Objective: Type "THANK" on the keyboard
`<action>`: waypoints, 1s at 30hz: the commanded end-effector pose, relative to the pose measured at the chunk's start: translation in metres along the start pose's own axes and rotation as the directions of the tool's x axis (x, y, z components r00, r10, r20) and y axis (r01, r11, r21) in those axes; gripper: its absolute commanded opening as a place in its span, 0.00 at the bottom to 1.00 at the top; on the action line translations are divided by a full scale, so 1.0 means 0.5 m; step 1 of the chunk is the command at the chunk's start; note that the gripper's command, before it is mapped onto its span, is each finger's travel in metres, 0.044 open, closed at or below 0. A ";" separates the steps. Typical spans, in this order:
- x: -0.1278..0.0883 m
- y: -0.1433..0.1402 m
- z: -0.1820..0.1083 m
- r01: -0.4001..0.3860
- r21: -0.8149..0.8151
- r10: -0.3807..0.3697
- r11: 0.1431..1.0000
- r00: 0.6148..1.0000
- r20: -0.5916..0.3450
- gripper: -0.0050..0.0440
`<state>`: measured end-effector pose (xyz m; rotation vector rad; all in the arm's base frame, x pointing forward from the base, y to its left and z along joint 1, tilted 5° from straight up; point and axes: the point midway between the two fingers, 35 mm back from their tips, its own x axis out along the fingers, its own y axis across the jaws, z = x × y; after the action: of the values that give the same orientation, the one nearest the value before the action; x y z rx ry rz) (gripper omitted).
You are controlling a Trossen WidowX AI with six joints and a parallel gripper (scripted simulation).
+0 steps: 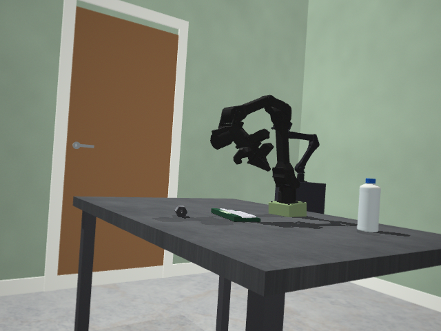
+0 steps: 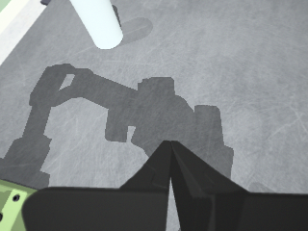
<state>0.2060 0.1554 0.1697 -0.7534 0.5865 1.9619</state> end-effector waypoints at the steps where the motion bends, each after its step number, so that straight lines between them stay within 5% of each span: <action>1: -0.007 0.000 0.007 0.017 -0.016 -0.017 1.000 1.000 -0.005 0.10; 7: 0.019 -0.006 -0.022 0.002 0.179 0.012 0.984 0.997 -0.079 0.10; 19: 0.054 -0.027 -0.073 0.120 0.504 0.013 0.856 0.968 -0.252 0.08; 30: 0.082 -0.056 -0.119 0.360 0.754 -0.020 0.549 0.908 -0.419 0.00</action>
<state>0.2264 0.1527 0.1048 -0.5600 1.3861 1.2547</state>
